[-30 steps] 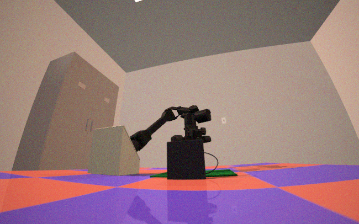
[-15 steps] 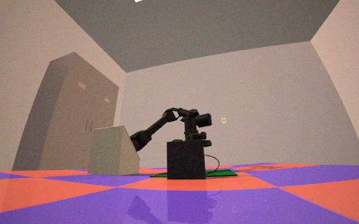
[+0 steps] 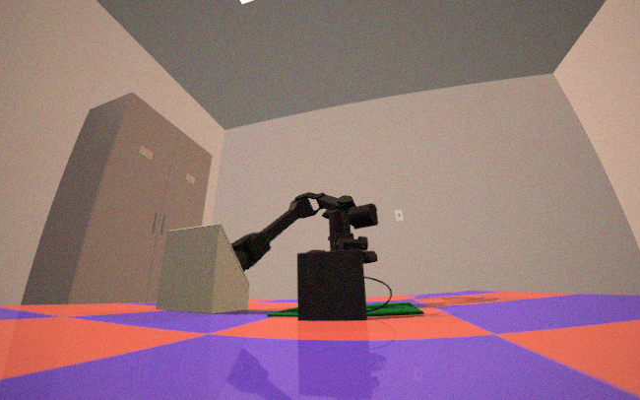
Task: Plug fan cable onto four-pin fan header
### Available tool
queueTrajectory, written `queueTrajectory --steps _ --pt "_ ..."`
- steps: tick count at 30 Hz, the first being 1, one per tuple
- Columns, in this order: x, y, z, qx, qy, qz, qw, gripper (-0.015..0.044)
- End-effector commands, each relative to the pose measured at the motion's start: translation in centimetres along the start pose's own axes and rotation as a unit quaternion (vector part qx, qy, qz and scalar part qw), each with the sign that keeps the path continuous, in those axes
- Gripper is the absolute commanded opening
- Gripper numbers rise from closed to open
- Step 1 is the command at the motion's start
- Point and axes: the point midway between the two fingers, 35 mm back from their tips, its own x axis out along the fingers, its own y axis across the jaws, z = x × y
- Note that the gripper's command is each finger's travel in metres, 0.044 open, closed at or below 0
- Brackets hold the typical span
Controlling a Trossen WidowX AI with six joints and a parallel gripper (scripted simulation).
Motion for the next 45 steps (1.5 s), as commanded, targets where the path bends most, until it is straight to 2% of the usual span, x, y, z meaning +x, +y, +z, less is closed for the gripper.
queueTrajectory --steps 1,45 --pt "-0.01 0.25 0.05 0.0 0.001 0.002 1.0 0.0" --pt "0.44 0.07 -0.03 0.002 0.001 0.002 1.0 0.0"
